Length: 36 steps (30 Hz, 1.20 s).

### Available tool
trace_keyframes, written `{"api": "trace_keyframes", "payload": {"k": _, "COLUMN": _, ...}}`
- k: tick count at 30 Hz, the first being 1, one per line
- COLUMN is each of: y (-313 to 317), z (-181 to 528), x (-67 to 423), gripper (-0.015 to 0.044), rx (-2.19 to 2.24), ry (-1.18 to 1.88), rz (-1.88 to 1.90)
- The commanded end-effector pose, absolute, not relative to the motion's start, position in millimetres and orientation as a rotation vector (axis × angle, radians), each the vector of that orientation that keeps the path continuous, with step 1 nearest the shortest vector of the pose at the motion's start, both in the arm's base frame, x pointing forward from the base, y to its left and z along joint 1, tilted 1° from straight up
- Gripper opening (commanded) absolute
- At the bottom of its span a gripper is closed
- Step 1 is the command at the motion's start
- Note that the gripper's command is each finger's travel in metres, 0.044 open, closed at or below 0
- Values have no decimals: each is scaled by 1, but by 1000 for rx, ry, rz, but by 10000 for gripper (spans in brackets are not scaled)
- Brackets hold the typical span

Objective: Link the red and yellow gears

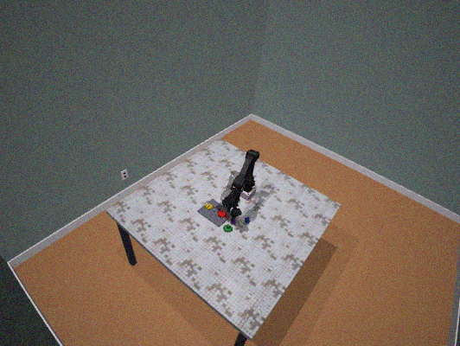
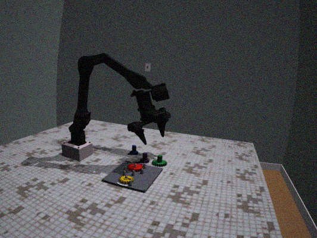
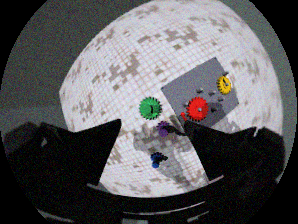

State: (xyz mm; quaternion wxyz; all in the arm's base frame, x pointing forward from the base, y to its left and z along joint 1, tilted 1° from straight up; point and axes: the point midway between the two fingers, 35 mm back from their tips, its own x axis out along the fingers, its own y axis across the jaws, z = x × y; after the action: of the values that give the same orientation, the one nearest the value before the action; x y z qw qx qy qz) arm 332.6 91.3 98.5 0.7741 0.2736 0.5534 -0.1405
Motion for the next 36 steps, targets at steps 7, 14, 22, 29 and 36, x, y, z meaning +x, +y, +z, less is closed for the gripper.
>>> {"api": "trace_keyframes", "payload": {"k": 7, "y": 102, "z": 60, "x": 303, "gripper": 440, "rx": 612, "ry": 1452, "rz": -552}}
{"api": "trace_keyframes", "payload": {"k": 14, "y": 103, "z": 46, "x": 303, "gripper": 440, "rx": 612, "ry": 1452, "rz": -552}}
{"api": "trace_keyframes", "payload": {"k": 22, "y": 103, "z": 41, "x": 303, "gripper": 440, "rx": 612, "ry": 1452, "rz": -552}}
{"api": "trace_keyframes", "payload": {"k": 29, "y": 103, "z": 30, "x": 304, "gripper": 440, "rx": 612, "ry": 1452, "rz": -552}}
{"api": "trace_keyframes", "payload": {"k": 36, "y": 103, "z": 19, "x": 304, "gripper": 440, "rx": 612, "ry": 1452, "rz": -552}}
